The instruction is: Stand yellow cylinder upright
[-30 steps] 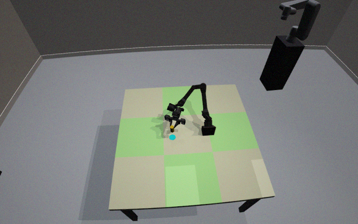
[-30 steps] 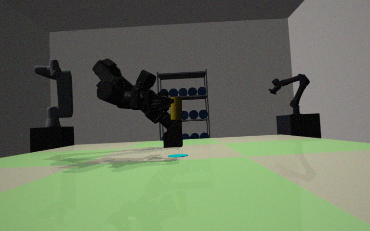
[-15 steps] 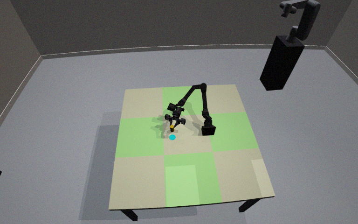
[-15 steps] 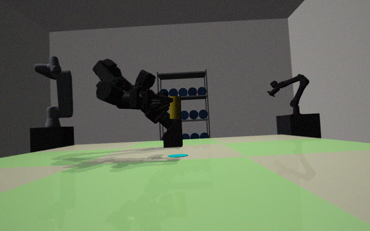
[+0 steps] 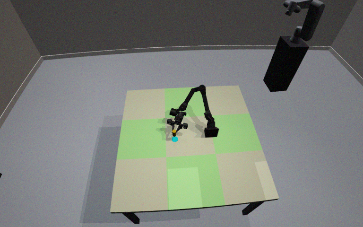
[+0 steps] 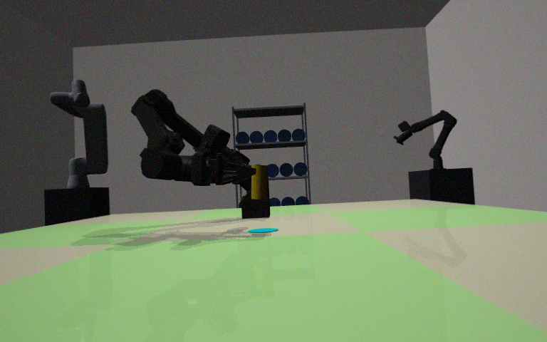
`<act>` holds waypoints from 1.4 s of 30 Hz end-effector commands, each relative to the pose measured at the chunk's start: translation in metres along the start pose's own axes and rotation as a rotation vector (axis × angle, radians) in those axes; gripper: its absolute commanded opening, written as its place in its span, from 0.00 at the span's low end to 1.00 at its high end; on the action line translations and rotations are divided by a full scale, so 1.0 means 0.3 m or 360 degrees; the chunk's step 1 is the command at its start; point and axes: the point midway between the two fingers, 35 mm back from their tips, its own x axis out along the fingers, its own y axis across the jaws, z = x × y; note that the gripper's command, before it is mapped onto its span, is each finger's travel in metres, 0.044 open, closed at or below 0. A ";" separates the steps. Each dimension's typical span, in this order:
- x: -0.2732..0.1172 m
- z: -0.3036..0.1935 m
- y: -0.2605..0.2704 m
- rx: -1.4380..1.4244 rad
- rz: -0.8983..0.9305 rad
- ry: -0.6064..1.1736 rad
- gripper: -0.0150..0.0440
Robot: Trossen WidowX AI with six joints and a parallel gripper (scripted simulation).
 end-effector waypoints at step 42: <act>0.028 -0.188 0.006 0.0007 0.0000 0.0002 0.93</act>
